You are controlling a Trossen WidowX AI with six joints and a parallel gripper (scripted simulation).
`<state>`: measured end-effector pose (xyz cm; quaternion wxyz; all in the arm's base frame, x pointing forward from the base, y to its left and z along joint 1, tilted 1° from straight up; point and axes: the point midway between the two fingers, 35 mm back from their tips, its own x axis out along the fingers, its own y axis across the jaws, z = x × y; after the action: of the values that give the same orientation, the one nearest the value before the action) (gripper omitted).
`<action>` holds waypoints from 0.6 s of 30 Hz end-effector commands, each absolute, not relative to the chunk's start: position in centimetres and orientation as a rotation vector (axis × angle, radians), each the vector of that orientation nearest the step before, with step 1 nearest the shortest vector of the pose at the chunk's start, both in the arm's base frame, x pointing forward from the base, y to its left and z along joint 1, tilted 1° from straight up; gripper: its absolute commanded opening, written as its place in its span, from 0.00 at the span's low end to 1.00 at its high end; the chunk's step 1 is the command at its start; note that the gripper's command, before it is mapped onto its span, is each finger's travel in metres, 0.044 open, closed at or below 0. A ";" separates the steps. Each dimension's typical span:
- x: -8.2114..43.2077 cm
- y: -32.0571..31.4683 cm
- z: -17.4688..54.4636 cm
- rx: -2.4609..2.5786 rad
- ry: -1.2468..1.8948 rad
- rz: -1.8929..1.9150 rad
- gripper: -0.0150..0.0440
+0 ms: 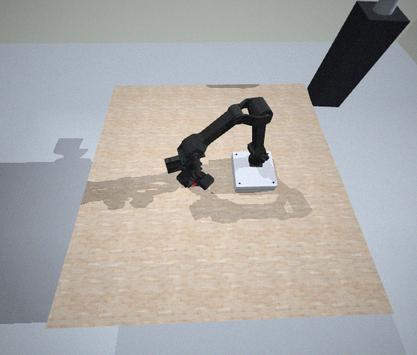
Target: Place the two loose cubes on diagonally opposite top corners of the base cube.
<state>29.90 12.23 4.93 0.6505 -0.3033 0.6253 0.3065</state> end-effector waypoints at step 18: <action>29.7 12.3 3.6 -0.681 1.431 0.698 0.43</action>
<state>29.77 12.19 3.66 0.6471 -0.3030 0.6288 0.3067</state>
